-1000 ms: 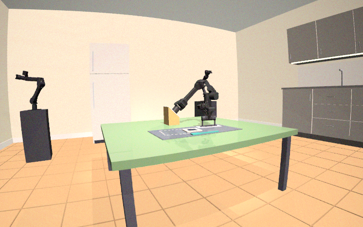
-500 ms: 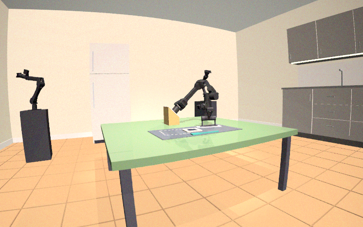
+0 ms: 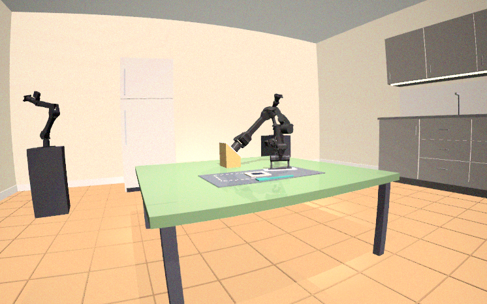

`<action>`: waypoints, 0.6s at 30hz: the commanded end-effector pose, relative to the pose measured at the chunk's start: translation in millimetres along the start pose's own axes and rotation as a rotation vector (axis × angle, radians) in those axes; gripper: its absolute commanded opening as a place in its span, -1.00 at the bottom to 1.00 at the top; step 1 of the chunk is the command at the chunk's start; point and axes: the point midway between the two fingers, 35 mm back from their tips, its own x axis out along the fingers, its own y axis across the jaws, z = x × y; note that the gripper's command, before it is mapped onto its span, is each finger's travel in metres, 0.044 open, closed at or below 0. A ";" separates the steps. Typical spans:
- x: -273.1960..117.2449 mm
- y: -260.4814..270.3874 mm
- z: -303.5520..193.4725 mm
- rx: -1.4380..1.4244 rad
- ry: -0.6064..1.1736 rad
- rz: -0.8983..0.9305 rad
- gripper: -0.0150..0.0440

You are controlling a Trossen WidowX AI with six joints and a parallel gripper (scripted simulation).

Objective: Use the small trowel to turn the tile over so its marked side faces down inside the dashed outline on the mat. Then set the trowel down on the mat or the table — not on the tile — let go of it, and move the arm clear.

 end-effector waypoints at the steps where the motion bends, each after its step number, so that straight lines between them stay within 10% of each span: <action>1: 0.3 -0.4 0.2 0.008 -0.001 -0.002 0.42; 18: -56.3 0.9 0.1 -0.050 -0.013 0.016 0.53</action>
